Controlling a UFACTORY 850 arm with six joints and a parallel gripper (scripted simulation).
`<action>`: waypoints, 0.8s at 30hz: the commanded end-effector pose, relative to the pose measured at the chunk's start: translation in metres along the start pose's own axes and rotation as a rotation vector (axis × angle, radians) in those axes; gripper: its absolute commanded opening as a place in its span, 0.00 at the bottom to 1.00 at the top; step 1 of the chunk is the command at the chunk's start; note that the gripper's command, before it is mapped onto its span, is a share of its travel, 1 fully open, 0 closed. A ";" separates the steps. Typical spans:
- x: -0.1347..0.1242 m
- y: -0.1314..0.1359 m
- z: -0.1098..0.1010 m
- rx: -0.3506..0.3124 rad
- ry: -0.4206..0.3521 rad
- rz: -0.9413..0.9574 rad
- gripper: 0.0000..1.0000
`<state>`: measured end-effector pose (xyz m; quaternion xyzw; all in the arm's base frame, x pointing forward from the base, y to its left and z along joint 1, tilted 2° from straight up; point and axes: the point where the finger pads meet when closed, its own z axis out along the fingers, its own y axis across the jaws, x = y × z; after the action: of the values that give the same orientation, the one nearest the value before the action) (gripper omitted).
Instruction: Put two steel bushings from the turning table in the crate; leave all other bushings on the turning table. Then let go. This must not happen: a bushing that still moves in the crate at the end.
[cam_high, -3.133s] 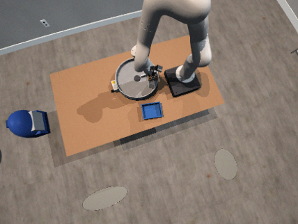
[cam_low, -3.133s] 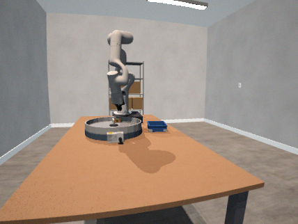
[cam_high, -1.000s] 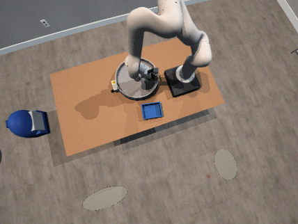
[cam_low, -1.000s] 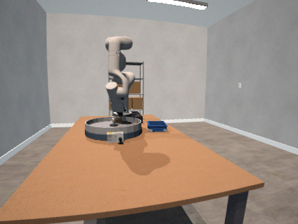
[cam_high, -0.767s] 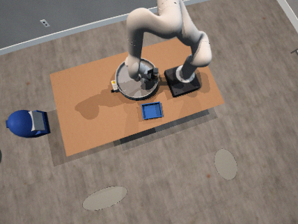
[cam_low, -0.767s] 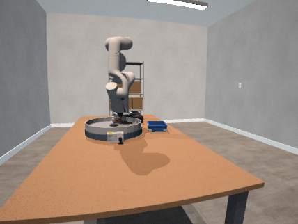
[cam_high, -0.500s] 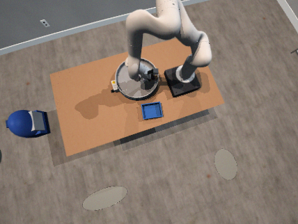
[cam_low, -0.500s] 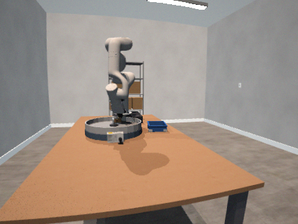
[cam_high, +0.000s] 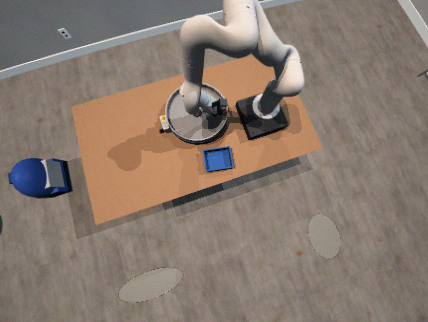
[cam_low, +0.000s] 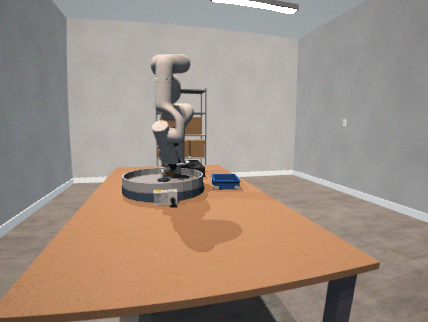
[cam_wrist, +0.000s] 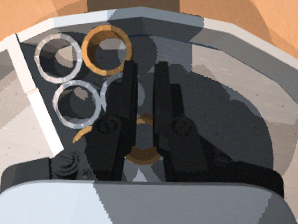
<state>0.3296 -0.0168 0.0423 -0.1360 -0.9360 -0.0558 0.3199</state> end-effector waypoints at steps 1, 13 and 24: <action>-0.004 0.000 0.004 0.000 -0.001 0.000 0.10; -0.005 0.000 0.005 0.000 -0.001 0.000 0.10; -0.005 0.000 0.005 0.000 -0.001 0.000 0.00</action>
<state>0.3300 -0.0163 0.0352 -0.1360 -0.9359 -0.0561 0.3199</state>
